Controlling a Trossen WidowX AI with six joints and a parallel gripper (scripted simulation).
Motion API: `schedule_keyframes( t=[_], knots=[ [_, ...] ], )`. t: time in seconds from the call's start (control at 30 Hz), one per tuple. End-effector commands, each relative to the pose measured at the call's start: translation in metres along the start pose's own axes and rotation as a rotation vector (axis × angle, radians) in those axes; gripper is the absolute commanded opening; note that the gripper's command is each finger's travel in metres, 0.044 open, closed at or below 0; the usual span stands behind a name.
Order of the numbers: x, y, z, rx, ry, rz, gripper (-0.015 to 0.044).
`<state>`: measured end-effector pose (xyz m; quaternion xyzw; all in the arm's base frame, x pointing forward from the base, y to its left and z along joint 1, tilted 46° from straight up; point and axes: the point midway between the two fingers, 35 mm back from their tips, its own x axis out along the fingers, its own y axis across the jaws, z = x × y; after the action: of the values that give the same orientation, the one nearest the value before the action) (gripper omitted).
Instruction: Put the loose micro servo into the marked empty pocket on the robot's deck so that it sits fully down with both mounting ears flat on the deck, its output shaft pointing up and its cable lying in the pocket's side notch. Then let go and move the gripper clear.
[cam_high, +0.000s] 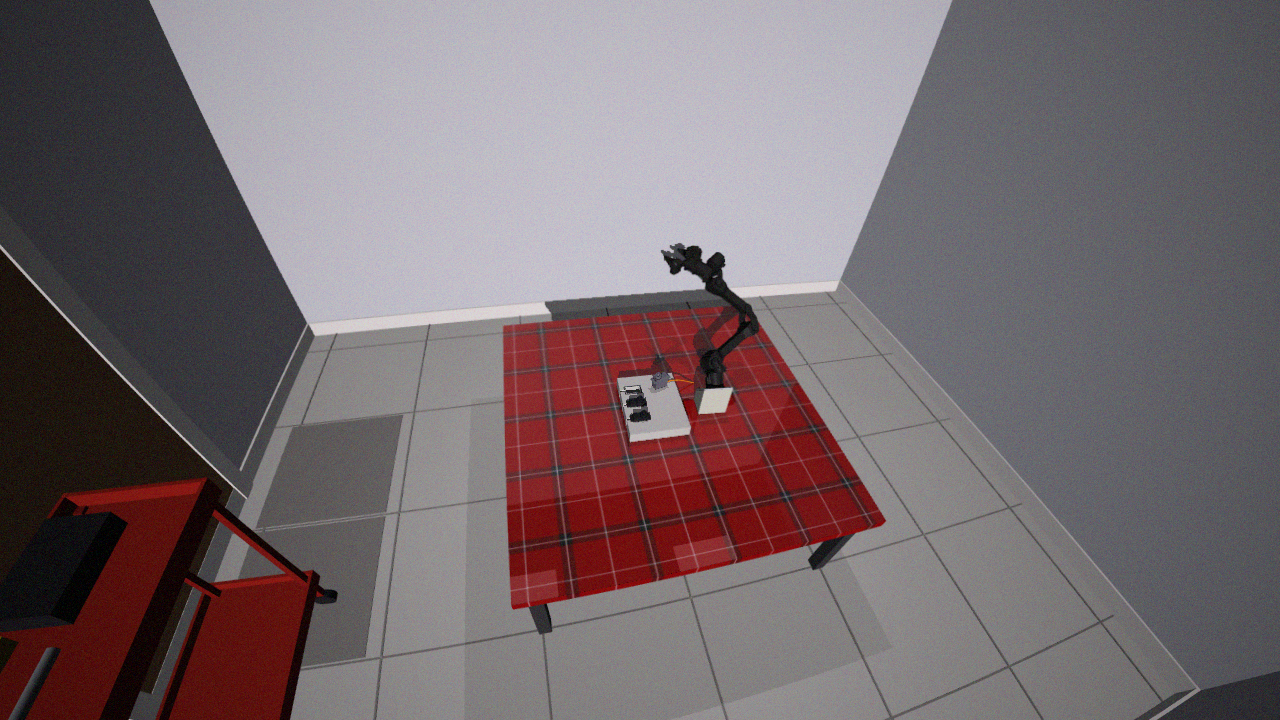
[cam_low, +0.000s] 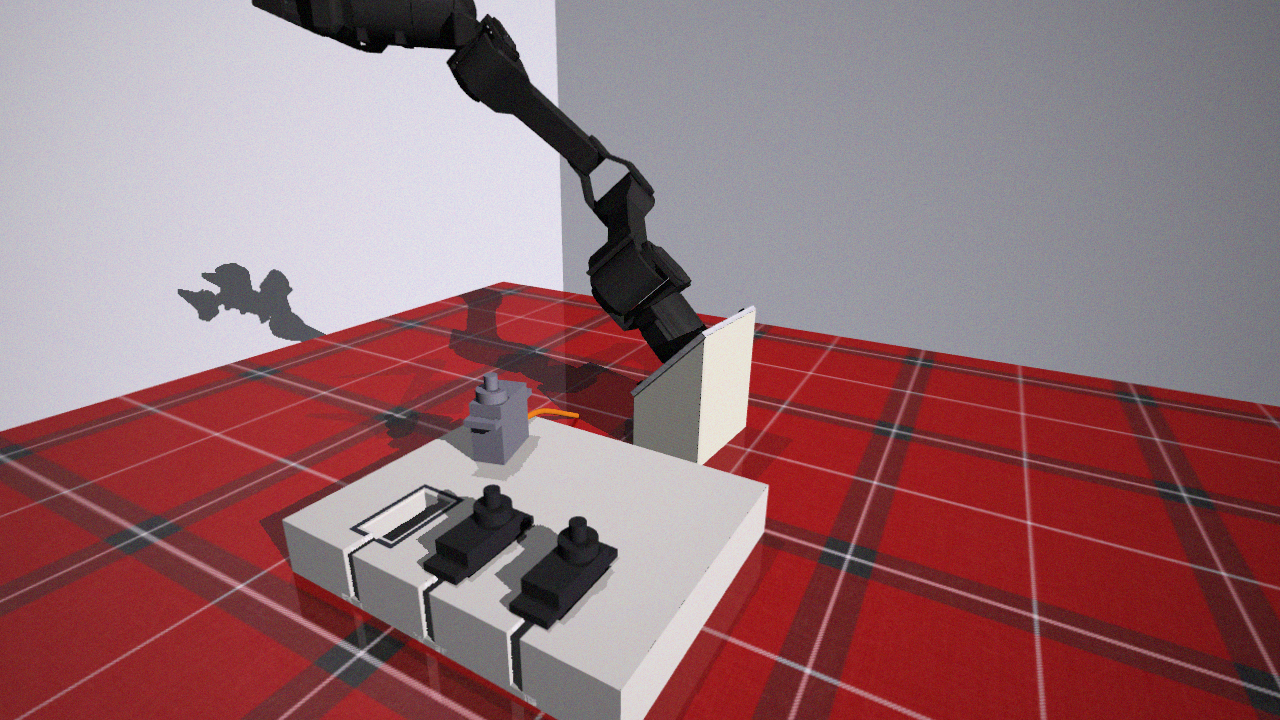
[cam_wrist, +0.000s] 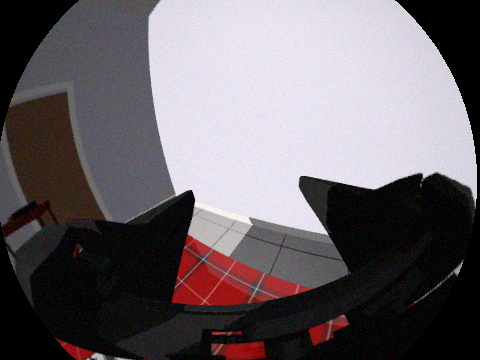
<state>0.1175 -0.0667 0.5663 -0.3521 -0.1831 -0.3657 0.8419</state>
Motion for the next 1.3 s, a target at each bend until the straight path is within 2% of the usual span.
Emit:
schedule_keyframes(
  t=[0.0,0.33,0.7,1.0,1.27],
  knots=[
    [0.007,0.057,-0.005,-0.027,0.025,0.149,0.0440],
    [0.000,0.170,-0.033,-0.083,0.160,0.456,0.0440],
    [-0.040,0.270,-0.085,-0.173,0.384,0.745,0.0440],
    [-0.090,0.321,-0.136,-0.278,0.611,0.923,0.0440],
    [-0.138,0.341,-0.181,-0.407,0.833,1.023,0.0440]
  ],
)
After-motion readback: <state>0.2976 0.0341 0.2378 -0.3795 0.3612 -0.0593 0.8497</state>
